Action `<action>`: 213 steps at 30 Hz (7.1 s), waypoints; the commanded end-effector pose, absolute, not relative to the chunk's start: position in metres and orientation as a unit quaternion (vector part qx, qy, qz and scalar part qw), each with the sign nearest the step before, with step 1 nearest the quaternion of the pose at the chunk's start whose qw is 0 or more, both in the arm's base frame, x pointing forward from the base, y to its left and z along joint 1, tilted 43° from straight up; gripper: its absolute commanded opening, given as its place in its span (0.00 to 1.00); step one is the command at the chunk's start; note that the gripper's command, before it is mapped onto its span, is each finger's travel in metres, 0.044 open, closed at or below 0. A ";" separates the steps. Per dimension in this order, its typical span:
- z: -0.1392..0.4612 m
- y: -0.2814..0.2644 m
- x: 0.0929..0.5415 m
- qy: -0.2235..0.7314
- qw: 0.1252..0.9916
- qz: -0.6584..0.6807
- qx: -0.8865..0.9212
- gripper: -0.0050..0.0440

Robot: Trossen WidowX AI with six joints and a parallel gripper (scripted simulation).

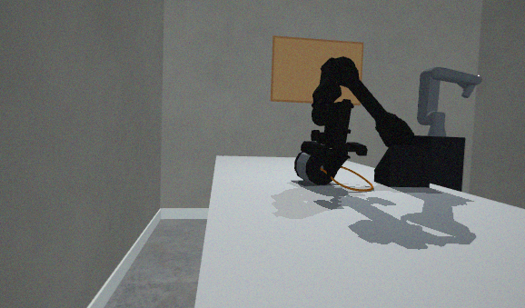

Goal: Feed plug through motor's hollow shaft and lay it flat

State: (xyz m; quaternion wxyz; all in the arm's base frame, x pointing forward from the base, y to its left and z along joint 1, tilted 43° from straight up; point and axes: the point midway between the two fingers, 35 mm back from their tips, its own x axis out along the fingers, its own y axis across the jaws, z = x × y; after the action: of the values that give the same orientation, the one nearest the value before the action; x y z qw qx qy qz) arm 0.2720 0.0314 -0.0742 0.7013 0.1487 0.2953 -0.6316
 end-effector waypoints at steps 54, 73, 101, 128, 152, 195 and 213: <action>-0.075 0.031 0.272 0.295 0.701 -0.632 0.149 0.21; -0.067 0.028 0.275 0.295 0.702 -0.631 0.146 0.10; -0.068 0.039 0.272 0.295 0.702 -0.632 0.146 0.31; -0.074 0.031 0.271 0.295 0.701 -0.632 0.149 0.13; -0.066 0.027 0.275 0.295 0.702 -0.631 0.146 0.10; -0.074 0.031 0.271 0.295 0.701 -0.632 0.149 0.14; -0.066 0.027 0.275 0.295 0.702 -0.631 0.146 0.10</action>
State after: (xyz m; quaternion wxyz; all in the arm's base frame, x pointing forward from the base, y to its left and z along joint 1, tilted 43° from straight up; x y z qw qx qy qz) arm 0.2727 0.0277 -0.0696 0.7002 0.1450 0.2973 -0.6326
